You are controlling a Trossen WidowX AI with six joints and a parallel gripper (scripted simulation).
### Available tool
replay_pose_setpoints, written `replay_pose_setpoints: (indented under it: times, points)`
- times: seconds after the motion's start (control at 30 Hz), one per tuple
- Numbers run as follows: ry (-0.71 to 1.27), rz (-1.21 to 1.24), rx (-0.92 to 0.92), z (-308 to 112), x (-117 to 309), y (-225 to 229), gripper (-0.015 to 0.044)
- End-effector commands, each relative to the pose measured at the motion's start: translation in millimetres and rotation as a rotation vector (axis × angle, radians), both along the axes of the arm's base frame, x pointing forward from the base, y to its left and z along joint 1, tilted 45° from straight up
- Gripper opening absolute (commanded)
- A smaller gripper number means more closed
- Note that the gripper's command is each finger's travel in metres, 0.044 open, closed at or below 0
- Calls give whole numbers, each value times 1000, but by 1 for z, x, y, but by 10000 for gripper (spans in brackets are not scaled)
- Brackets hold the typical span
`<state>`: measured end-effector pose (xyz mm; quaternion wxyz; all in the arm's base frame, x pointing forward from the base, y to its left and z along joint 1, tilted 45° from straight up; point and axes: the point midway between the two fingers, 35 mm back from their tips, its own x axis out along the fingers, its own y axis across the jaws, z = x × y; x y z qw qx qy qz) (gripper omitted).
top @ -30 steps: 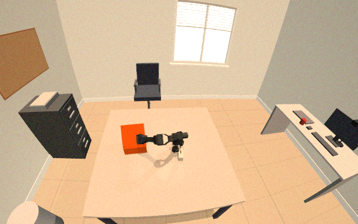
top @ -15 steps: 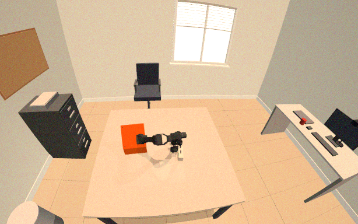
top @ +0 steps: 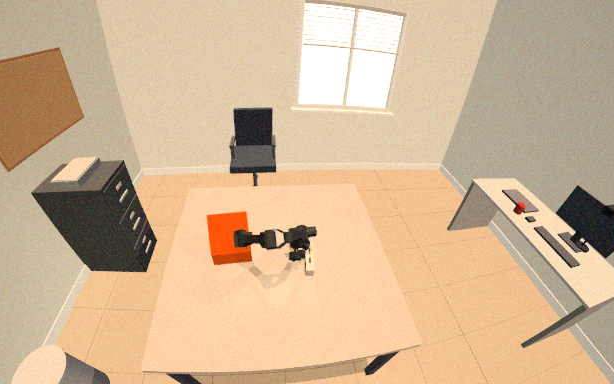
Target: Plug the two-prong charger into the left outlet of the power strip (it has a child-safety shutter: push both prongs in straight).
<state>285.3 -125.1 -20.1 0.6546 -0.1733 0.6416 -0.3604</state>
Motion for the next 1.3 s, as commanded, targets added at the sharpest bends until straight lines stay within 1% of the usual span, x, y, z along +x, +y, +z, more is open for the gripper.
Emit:
replay_pose_setpoints:
  times: [0.0, 0.57, 0.73, 0.8, 1.03, 1.1, 1.27]
  points:
    - [3, -4, 1, -2, -8, 1, 440]
    - [4, -4, 1, -5, -27, 5, 440]
    - [-5, 8, -3, -3, -22, 5, 440]
    - [-62, 74, -21, 3, -17, 12, 440]
    - [-377, 388, -135, 48, -3, 53, 440]
    - [-406, 413, -146, 52, -3, 57, 440]
    - [-406, 413, -146, 52, -3, 57, 440]
